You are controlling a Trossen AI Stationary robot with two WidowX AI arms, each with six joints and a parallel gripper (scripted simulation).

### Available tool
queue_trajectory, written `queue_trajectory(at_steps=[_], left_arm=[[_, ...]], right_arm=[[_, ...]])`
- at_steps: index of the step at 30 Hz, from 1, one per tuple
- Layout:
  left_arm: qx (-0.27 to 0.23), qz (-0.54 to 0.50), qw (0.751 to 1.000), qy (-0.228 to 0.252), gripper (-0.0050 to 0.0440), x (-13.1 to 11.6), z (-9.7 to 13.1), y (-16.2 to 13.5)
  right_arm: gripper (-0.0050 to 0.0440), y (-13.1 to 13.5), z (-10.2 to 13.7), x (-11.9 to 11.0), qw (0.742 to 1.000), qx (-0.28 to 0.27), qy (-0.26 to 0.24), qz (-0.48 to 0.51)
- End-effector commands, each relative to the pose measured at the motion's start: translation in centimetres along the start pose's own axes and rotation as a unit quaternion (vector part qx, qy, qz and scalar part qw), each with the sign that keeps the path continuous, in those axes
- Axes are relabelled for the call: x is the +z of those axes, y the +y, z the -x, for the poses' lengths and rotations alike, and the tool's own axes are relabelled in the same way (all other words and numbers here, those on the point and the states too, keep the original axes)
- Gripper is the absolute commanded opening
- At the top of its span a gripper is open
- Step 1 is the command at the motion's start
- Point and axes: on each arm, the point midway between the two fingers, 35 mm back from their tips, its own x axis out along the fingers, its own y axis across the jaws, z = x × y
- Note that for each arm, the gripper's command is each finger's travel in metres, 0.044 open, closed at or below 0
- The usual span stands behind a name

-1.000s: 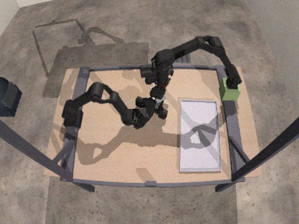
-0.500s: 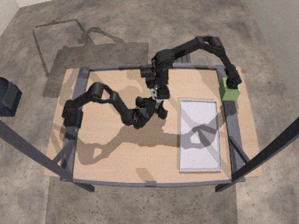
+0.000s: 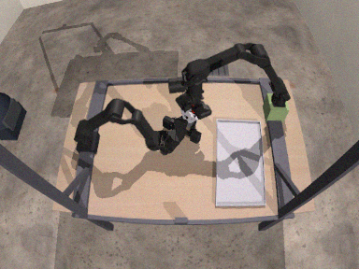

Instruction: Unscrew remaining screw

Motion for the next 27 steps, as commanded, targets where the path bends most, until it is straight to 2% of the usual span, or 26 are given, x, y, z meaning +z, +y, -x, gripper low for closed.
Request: queue_trajectory(at_steps=[1,4,9,15,21,26,27], left_arm=[[-0.001,0.013,1.0,-0.007,0.0245,1.12,-0.16,-0.3],[-0.001,0.013,1.0,-0.007,0.0245,1.12,-0.16,-0.3],[-0.001,0.013,1.0,-0.007,0.0245,1.12,-0.16,-0.3],[-0.001,0.013,1.0,-0.007,0.0245,1.12,-0.16,-0.3],[-0.001,0.013,1.0,-0.007,0.0245,1.12,-0.16,-0.3],[-0.001,0.013,1.0,-0.007,0.0245,1.12,-0.16,-0.3],[-0.001,0.013,1.0,-0.007,0.0245,1.12,-0.16,-0.3]], right_arm=[[0.013,-0.07,0.78,0.01,0.996,-0.003,-0.008,0.085],[0.013,-0.07,0.78,0.01,0.989,-0.004,-0.008,0.147],[0.013,-0.08,0.77,0.01,0.989,-0.004,-0.008,0.147],[0.013,-0.08,0.79,0.02,0.964,-0.005,-0.007,0.268],[0.013,-0.08,0.77,0.02,0.923,-0.006,-0.007,0.384],[0.013,-0.08,0.76,0.02,0.923,-0.006,-0.007,0.384],[0.013,-0.09,0.8,0.04,0.915,-0.006,-0.007,0.403]])
